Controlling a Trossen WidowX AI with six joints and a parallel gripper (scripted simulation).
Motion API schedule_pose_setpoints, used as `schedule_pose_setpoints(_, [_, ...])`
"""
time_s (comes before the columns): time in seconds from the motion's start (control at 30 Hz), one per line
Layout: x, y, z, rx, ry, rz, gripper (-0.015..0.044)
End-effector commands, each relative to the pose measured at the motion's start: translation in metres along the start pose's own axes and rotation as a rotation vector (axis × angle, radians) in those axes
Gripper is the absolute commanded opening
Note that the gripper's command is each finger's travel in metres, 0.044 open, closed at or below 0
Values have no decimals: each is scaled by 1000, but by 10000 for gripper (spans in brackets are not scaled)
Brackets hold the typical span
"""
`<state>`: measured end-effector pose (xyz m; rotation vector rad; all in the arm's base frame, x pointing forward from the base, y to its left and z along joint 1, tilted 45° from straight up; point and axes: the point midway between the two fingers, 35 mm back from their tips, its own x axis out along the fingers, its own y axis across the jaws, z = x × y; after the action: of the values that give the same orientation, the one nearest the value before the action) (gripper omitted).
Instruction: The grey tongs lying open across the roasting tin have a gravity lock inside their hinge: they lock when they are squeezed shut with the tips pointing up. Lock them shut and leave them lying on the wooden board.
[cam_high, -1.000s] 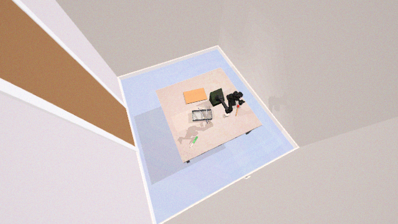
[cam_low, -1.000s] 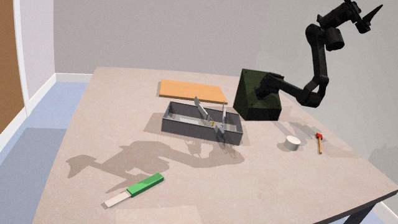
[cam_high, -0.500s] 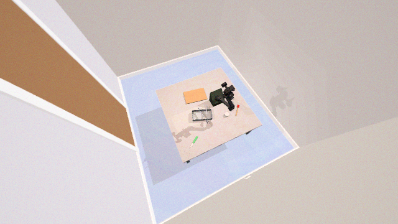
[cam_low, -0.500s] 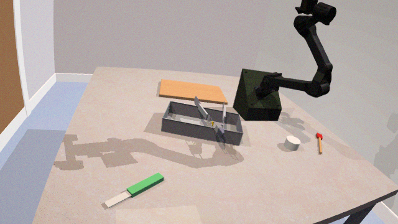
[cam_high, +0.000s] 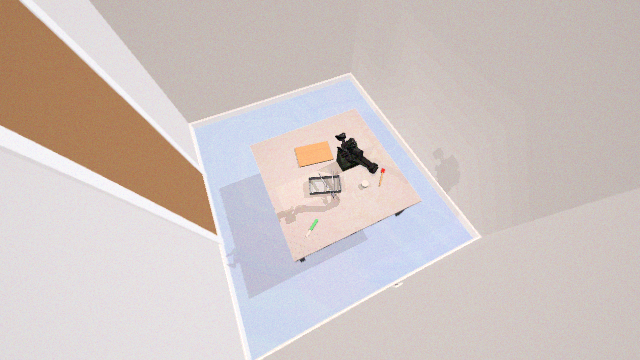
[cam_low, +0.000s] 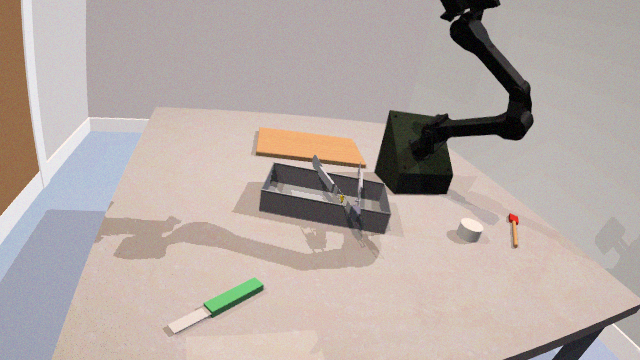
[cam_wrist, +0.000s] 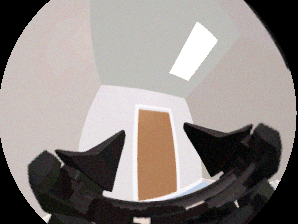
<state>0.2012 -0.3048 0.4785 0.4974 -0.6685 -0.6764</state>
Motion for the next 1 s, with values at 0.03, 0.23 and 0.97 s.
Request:
schedule_pose_setpoints(0.03, [9, -2, -95, -192, 336, 14, 440])
schedule_pose_setpoints(0.23, [-10, 4, -188, -419, 680, 136, 440])
schedule_pose_setpoints(0.97, [-220, 65, -376, -842, 1512, 1281, 440])
